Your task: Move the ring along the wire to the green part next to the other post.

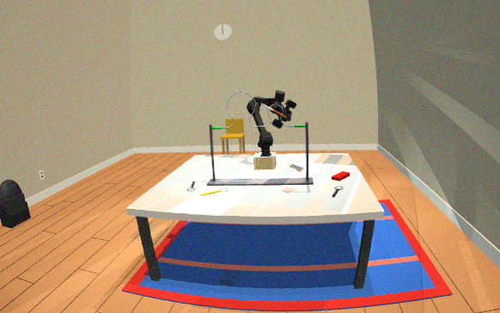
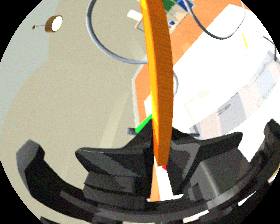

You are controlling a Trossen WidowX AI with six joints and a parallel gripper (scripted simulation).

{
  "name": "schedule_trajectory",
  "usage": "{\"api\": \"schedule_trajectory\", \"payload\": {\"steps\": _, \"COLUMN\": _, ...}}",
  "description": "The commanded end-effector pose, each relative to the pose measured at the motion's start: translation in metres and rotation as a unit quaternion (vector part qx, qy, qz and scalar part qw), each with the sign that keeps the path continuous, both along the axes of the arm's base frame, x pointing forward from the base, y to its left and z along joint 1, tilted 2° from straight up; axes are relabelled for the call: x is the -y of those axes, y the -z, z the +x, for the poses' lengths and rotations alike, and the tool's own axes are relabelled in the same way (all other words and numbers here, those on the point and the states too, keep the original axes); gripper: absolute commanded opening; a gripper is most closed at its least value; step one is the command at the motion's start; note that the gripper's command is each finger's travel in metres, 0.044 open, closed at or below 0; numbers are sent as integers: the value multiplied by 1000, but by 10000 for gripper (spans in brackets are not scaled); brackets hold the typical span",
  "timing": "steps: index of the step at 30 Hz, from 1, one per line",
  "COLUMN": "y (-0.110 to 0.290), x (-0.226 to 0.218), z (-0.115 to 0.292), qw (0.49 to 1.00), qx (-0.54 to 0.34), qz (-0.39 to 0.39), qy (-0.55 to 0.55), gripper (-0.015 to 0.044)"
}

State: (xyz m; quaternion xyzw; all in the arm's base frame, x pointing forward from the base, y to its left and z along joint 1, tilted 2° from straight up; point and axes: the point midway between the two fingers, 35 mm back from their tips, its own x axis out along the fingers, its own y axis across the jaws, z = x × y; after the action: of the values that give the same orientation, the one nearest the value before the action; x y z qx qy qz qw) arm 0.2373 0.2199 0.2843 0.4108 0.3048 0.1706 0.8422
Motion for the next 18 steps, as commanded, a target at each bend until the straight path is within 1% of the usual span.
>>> {"api": "schedule_trajectory", "payload": {"steps": 1, "y": 5, "x": 3, "z": 2, "qw": 999, "qx": 9, "qz": -43, "qy": 1, "gripper": -150}}
{"api": "schedule_trajectory", "payload": {"steps": 9, "y": 16, "x": 13, "z": 5, "qw": 990, "qx": 30, "qz": -138, "qy": 3, "gripper": -150}}
{"api": "schedule_trajectory", "payload": {"steps": 18, "y": 26, "x": 27, "z": 8, "qw": 968, "qx": 53, "qz": -244, "qy": 6, "gripper": -150}}
